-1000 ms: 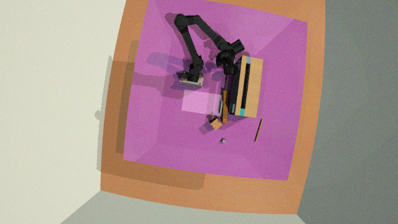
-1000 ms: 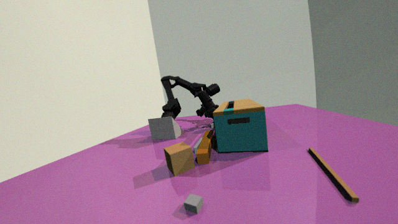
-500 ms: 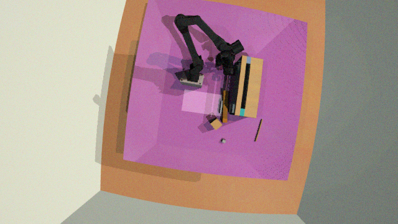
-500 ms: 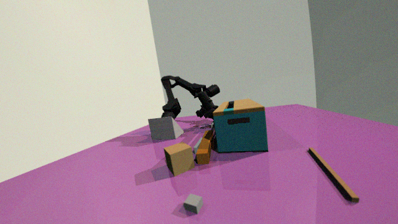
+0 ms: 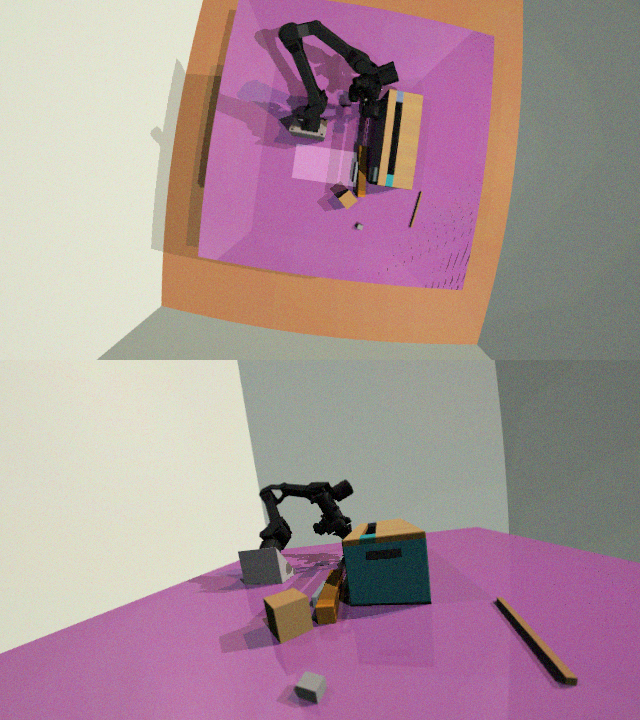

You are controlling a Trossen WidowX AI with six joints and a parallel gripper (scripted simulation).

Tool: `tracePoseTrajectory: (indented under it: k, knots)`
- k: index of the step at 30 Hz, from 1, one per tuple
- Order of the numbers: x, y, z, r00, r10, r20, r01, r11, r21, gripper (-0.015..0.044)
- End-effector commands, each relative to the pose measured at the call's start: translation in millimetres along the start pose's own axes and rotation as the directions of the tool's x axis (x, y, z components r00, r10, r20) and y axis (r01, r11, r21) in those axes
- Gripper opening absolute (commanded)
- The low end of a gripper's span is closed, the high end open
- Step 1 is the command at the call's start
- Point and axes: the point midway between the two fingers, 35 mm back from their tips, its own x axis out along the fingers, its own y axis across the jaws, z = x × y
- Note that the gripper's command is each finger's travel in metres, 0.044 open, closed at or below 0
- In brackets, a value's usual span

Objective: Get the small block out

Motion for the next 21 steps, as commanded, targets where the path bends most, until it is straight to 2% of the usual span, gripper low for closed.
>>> tracePoseTrajectory:
  k: [1, 4, 11, 21]
  knots:
    - [-9.9, -2.9, -3.4, 1.0, -0.008, -0.007, 0.008, 1.0, -0.008, 0.0]
    - [-10.7, -1.9, -3.4, 1.0, -0.007, -0.003, 0.007, 0.998, 0.056, 0.0]
    - [-14.4, 2.3, -3.3, 1.0, -0.004, 0.012, -0.001, 0.937, 0.35, 0.0]
    - [-20.0, 7.6, -3.1, 0.999, -0.004, 0.032, -0.02, 0.704, 0.71, 0.0]
